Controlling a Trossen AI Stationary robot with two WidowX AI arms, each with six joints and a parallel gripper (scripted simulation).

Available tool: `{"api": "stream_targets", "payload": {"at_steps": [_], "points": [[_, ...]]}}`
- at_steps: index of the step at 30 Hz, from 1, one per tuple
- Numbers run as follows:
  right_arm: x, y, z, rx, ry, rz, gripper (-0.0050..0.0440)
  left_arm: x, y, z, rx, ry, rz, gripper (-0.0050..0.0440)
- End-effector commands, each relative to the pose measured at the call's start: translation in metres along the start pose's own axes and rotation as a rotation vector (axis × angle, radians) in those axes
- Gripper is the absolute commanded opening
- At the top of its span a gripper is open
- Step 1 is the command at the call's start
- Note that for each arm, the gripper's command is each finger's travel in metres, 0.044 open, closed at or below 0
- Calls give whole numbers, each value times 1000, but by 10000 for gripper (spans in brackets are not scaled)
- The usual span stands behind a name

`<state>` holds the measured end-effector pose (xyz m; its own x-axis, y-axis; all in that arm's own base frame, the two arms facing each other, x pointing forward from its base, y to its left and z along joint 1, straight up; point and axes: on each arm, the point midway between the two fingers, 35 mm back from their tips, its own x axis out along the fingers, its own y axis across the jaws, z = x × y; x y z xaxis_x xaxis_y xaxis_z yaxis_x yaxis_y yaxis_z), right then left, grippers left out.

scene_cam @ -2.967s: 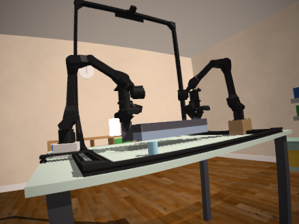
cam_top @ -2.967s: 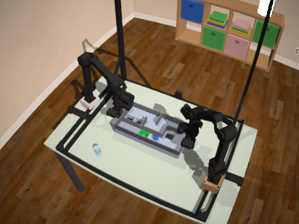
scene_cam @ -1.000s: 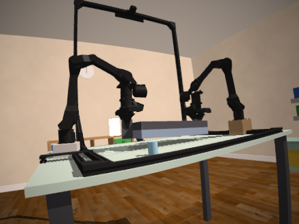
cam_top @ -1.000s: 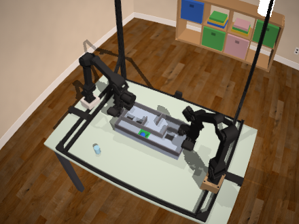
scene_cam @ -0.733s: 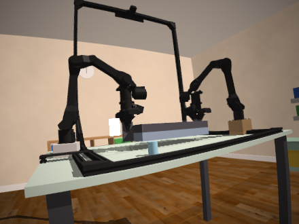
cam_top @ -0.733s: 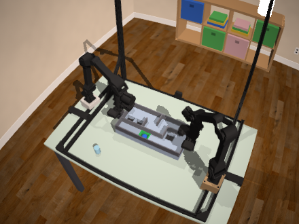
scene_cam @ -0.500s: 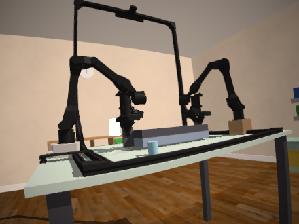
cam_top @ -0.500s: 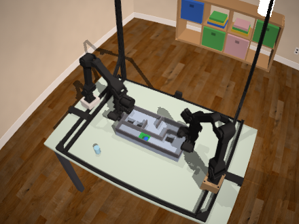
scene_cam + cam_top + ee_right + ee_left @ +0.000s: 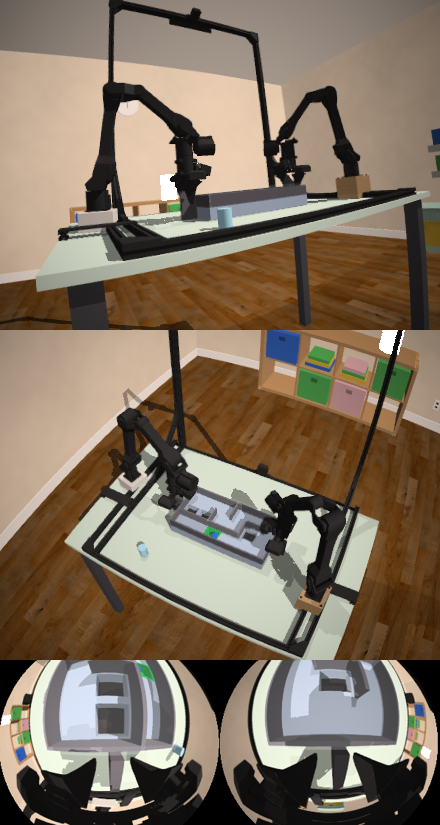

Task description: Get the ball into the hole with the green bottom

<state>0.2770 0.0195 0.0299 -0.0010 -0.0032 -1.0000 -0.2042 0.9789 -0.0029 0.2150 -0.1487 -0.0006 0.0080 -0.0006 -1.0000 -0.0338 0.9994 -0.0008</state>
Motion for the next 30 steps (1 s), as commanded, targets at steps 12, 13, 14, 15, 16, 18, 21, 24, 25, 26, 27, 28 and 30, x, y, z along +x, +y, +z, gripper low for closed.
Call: {"api": "stream_targets", "payload": {"at_steps": [12, 13, 14, 15, 16, 18, 21, 24, 25, 26, 27, 28, 30], "points": [[1, 0, 0, 0, -2, 3, 400, 2, 0, -1, 4, 8, 0, 400], [1, 0, 0, 0, -2, 3, 400, 2, 0, -1, 4, 8, 0, 400], [1, 0, 0, 0, -2, 3, 400, 2, 0, -1, 4, 8, 0, 400], [1, 0, 0, 0, -2, 3, 400, 2, 0, -1, 4, 8, 0, 400], [-2, 0, -1, 0, -2, 3, 400, -1, 0, -2, 4, 8, 0, 400], [-20, -1, -10, 0, -2, 3, 400, -19, -2, -12, 4, 8, 0, 400], [-58, -1, -33, 0, -2, 3, 400, -57, -1, -35, 4, 8, 1, 400], [-66, 0, -40, 0, -2, 3, 400, -66, 0, -41, 4, 8, 1, 400], [-66, 0, -40, 0, -2, 3, 400, -66, 0, -41, 4, 8, 1, 400], [-66, 0, -40, 0, -2, 3, 400, -66, 0, -41, 4, 8, 1, 400], [-66, 0, -40, 0, -2, 3, 400, -66, 0, -41, 4, 8, 1, 400], [-66, 0, -40, 0, -2, 3, 400, -66, 0, -41, 4, 8, 1, 400], [-66, 0, -40, 0, -2, 3, 400, -66, 0, -41, 4, 8, 1, 400]]}}
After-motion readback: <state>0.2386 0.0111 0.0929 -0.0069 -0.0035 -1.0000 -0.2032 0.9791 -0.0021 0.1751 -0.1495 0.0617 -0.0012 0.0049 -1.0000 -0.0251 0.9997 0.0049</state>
